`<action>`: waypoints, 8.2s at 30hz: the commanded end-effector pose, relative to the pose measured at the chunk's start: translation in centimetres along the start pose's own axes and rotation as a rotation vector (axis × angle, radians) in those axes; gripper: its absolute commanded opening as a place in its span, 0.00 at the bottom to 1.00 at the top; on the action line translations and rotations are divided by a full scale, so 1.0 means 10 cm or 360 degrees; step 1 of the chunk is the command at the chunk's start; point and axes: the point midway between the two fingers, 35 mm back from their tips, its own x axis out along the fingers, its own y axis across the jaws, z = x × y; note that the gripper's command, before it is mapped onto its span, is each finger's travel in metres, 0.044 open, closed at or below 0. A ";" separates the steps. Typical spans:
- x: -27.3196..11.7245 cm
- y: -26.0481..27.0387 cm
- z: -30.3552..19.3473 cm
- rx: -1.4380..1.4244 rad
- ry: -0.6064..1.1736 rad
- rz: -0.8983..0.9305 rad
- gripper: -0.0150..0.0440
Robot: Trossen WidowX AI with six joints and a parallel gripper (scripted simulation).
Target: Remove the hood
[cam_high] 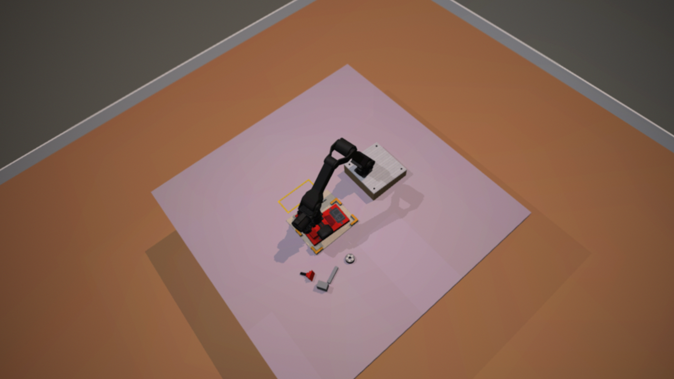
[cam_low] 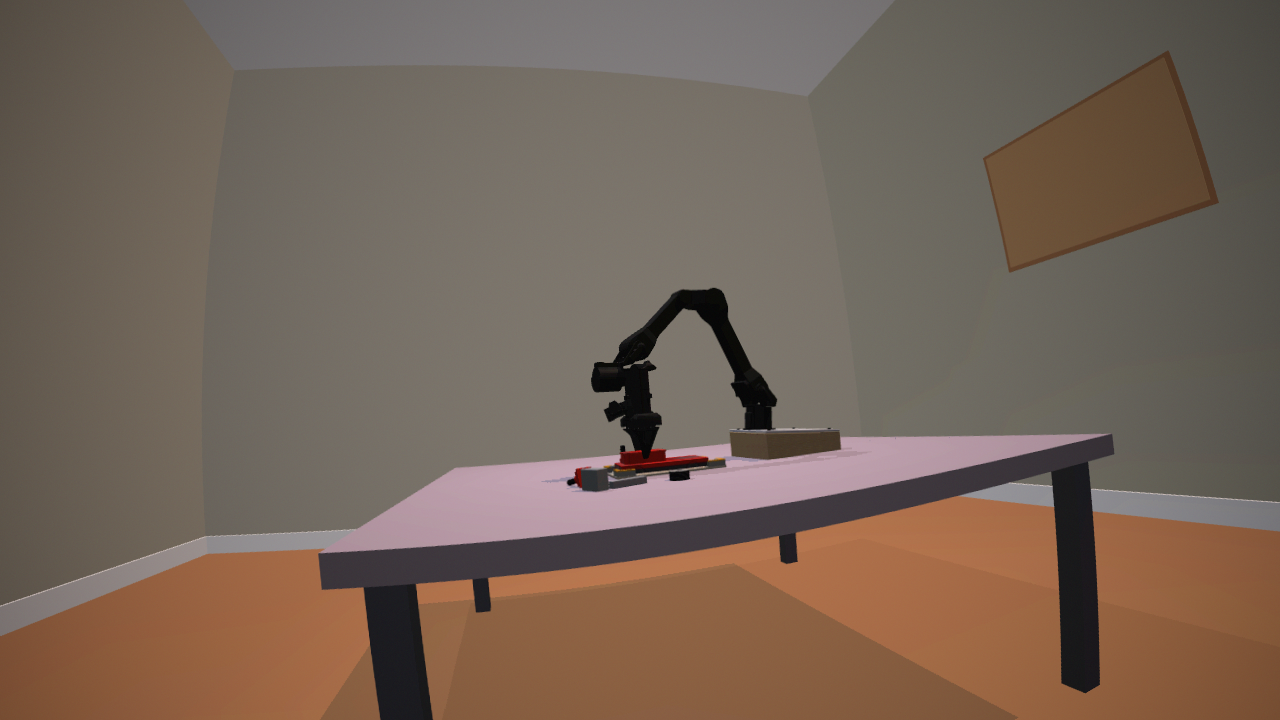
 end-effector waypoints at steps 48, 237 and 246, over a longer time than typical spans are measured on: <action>-0.35 0.00 0.01 0.0000 0.0000 0.0000 0.25; -0.07 -2.14 -0.31 0.0002 0.0005 -0.0032 0.25; -0.01 -2.14 -0.31 0.0002 0.0005 -0.0032 0.25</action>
